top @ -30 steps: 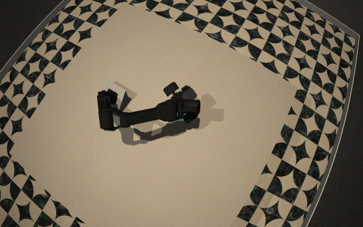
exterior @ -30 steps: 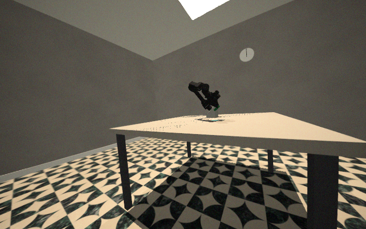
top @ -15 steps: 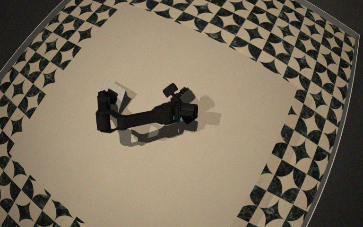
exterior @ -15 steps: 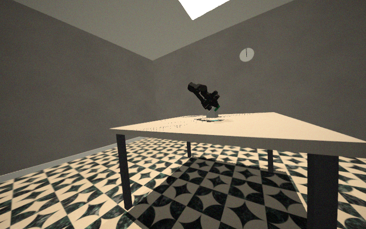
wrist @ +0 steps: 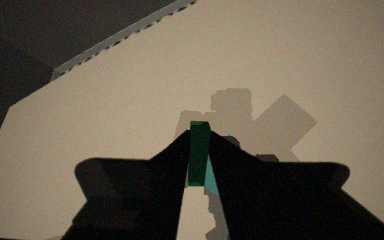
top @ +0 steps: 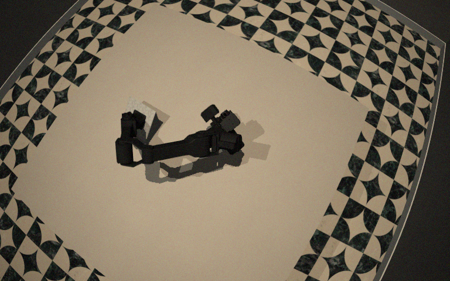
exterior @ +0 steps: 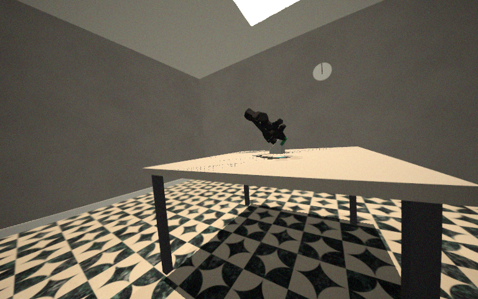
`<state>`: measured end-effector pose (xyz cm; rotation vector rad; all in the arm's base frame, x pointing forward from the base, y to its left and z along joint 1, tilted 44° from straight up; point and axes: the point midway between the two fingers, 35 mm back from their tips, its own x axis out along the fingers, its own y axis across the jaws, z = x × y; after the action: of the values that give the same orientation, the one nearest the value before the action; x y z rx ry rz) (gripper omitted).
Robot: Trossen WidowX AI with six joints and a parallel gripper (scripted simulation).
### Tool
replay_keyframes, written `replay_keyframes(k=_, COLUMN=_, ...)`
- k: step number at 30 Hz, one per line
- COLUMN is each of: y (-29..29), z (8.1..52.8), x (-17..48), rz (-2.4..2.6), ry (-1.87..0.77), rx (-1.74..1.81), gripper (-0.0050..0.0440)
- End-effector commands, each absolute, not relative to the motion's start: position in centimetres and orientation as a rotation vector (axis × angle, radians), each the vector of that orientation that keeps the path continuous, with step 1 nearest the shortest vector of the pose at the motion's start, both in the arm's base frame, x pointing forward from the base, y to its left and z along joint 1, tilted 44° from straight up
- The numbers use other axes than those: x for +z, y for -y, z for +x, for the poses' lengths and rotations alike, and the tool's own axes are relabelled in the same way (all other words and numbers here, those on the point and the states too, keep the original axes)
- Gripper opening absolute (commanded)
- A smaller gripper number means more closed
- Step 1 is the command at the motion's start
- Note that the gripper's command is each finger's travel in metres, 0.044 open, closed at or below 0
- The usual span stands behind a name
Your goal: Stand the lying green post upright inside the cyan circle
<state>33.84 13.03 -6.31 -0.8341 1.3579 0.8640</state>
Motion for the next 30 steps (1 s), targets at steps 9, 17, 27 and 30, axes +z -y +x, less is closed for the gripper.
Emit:
replay_keyframes(k=9, y=-12.92, z=33.89, x=-5.83, rz=-0.796, ry=-1.269, rx=0.904, gripper=0.0023)
replay_keyframes(k=17, y=-12.85, z=33.92, x=-5.64, rz=-0.776, ry=-1.214, rx=0.926, gripper=0.0023)
replay_keyframes(k=27, y=-12.77, z=33.93, x=-5.35, rz=-0.756, ry=-1.149, rx=0.951, gripper=0.0023)
replay_keyframes(k=30, y=-12.74, z=33.93, x=-5.23, rz=-0.75, ry=-1.124, rx=0.959, gripper=0.0023)
